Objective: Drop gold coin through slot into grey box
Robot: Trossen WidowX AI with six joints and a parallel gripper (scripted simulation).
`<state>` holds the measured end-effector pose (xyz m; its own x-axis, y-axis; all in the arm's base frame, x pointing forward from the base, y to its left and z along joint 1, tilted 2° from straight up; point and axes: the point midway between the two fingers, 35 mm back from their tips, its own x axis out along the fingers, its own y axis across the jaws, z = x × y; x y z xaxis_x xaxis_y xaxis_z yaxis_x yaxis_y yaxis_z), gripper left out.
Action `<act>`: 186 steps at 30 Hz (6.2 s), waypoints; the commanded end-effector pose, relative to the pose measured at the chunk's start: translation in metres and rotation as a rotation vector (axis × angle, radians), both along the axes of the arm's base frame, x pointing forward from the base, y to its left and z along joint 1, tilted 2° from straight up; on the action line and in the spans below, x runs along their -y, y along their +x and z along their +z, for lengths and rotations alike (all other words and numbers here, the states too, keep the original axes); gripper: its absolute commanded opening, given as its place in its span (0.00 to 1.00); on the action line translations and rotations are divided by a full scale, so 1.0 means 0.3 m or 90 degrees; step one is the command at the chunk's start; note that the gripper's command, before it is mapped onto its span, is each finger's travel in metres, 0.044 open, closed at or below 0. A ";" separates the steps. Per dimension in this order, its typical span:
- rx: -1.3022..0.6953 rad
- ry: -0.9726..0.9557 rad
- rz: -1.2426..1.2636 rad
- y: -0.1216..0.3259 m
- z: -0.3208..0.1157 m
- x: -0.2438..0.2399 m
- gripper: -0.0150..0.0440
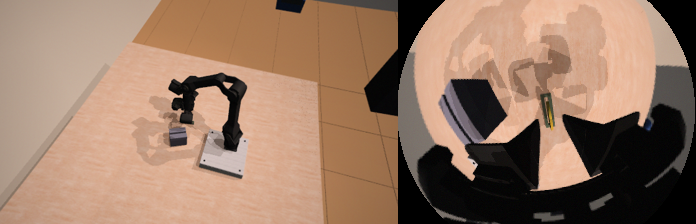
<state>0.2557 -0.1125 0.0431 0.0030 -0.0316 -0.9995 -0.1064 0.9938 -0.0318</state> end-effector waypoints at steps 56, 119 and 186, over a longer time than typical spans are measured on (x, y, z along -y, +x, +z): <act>-0.006 -0.001 -0.001 0.005 0.033 0.004 0.25; -0.010 0.002 0.172 0.043 0.198 -0.167 0.25; -0.009 0.003 0.173 0.071 0.188 -0.431 0.25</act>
